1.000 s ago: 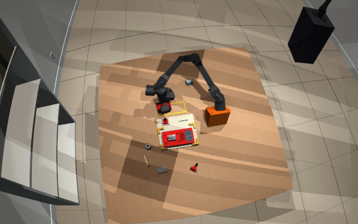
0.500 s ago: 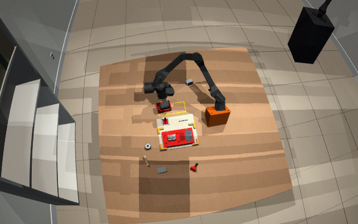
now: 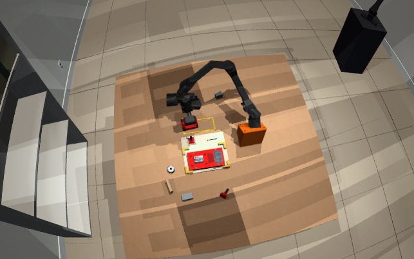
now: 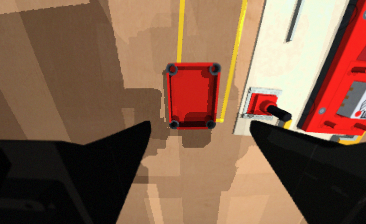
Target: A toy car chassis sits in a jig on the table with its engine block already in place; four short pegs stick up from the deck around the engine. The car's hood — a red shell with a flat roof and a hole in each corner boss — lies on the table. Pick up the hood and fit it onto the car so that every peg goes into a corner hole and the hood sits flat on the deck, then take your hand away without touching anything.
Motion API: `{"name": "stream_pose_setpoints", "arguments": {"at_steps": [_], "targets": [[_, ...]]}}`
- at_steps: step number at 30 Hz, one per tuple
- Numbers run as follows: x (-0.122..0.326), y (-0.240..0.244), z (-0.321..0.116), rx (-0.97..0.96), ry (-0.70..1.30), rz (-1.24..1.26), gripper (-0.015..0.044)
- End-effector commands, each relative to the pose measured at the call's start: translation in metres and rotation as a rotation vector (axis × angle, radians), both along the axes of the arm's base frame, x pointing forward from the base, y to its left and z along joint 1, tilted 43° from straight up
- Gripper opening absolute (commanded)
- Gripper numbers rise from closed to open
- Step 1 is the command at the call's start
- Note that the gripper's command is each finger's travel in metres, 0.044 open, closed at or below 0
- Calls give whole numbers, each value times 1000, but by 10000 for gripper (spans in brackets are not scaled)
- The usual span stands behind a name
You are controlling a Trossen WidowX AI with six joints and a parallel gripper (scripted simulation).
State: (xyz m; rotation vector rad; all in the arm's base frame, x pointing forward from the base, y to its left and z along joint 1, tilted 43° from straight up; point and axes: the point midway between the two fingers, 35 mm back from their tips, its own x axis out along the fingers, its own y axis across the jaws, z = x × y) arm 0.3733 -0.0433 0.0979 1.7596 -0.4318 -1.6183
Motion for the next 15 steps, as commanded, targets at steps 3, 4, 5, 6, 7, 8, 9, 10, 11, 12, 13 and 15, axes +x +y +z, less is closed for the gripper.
{"name": "stream_pose_setpoints", "arguments": {"at_steps": [3,4,5,6,7,8,9,10,11,12,13,15], "targets": [[1,-3,-10,17,98,161,440],[1,-4,-14,21,133,227,440],[2,-5,-17,23,166,294,440],[2,-6,-21,22,198,363,440],[3,-6,-24,20,228,432,440],[3,-7,-27,15,257,503,440],[3,-8,-29,7,285,574,440],[4,-9,-32,-3,311,646,440],[4,-10,-34,-17,337,718,440],[5,-11,-36,-33,361,791,440],[5,-11,-38,-52,385,863,440],[6,-13,-41,-100,431,1008,440]]}}
